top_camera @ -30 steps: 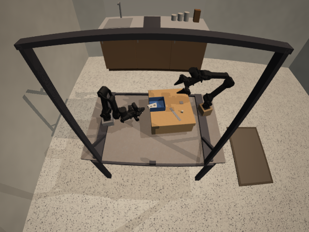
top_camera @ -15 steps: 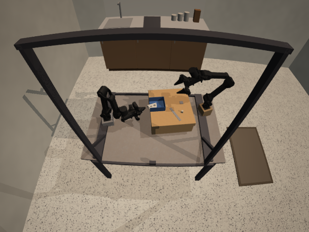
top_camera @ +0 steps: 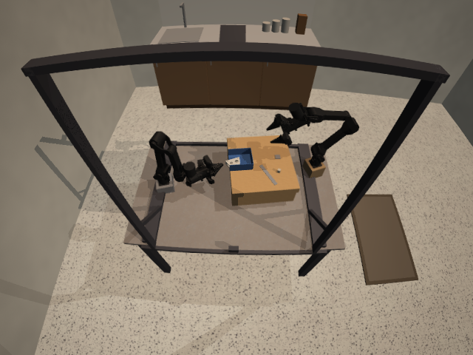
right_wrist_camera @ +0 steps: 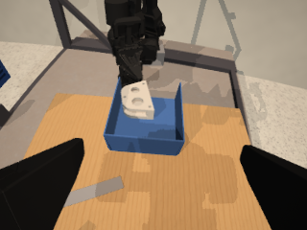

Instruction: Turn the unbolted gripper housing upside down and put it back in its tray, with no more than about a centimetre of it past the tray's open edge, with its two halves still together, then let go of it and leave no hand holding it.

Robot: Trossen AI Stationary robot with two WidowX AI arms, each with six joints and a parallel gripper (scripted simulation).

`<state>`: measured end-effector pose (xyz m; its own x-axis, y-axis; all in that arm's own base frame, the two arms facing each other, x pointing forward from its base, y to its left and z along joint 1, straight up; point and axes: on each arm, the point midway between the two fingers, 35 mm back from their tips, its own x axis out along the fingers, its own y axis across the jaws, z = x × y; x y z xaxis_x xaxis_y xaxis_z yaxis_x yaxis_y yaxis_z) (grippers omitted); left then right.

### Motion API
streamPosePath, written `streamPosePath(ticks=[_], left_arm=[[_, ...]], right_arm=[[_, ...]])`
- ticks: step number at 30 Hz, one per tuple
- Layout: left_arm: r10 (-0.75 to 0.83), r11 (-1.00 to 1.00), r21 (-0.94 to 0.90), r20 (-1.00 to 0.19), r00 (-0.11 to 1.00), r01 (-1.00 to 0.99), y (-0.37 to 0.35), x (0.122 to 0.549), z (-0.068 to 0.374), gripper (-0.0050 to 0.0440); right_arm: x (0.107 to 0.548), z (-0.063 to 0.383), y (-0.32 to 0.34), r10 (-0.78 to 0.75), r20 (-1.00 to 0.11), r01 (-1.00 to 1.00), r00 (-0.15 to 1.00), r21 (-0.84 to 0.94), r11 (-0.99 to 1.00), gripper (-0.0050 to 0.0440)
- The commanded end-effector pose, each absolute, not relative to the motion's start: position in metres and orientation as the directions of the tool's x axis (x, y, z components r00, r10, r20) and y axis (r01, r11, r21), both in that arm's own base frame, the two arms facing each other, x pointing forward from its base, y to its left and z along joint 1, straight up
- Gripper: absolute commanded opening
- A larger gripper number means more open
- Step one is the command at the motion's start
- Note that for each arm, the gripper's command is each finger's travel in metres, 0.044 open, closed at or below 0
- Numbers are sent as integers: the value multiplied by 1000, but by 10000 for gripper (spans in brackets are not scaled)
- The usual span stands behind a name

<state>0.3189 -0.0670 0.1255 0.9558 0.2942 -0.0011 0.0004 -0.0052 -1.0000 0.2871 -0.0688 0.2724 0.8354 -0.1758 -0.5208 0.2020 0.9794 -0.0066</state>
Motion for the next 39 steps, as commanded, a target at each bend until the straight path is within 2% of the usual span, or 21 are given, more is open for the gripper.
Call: streamPosePath(ticks=[1,39], left_arm=[[293,-14,-1000,10,956,15,-68,322,130,0],[294,-14,-1000,11,956,16,-70,332,131,0]], right_arm=[[287,279,-68,-175,-504,202,846,-1,979,440],[287,279,-68,-175,-504,202,846,-1,979,440]])
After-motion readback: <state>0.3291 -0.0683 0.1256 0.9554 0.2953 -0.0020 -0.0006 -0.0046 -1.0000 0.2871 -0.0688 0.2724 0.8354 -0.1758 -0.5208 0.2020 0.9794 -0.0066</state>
